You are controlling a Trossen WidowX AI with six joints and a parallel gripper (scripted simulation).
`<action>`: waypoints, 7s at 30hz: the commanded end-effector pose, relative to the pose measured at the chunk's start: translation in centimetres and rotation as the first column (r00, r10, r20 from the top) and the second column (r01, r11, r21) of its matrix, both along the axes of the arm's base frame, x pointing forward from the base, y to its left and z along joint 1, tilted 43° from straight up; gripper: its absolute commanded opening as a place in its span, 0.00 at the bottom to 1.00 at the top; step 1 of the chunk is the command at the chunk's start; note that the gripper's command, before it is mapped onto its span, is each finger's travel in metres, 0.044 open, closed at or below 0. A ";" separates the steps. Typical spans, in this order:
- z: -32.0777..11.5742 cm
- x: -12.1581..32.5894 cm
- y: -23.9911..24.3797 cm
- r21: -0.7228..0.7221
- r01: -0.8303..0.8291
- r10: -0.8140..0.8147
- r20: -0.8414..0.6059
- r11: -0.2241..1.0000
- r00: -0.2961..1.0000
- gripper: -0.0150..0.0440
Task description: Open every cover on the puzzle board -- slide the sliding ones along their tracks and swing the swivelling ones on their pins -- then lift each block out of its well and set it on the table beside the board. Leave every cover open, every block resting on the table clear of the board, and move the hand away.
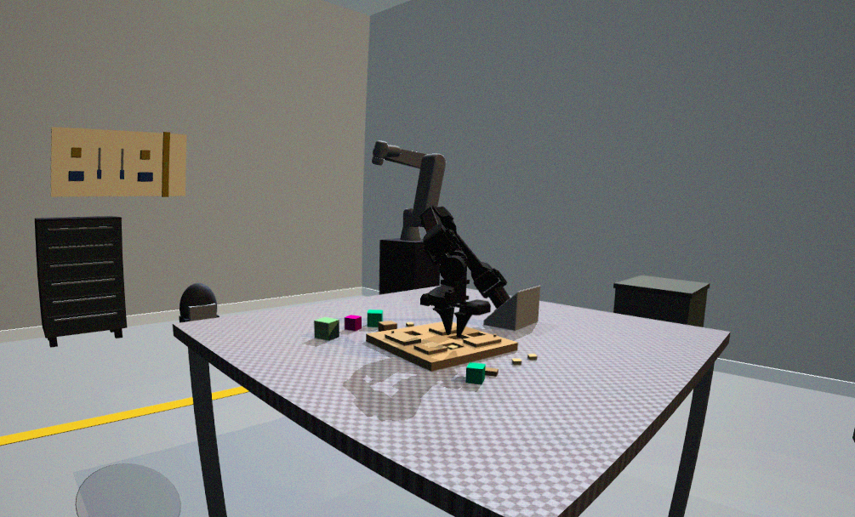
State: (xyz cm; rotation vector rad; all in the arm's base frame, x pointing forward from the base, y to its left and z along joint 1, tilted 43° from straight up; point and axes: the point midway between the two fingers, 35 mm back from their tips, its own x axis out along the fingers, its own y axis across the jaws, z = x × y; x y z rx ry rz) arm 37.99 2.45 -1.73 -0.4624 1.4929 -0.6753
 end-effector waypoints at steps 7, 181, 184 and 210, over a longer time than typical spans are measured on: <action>-0.3 0.0 -0.4 -0.005 -0.007 0.007 -0.002 1.000 1.000 0.50; 18.1 -10.4 -7.6 0.007 -0.011 0.011 -0.010 1.000 1.000 0.39; 18.6 -11.4 -8.1 0.006 -0.011 0.011 -0.010 1.000 1.000 0.39; 20.9 -20.2 -12.0 -0.009 -0.008 0.008 -0.016 1.000 1.000 0.39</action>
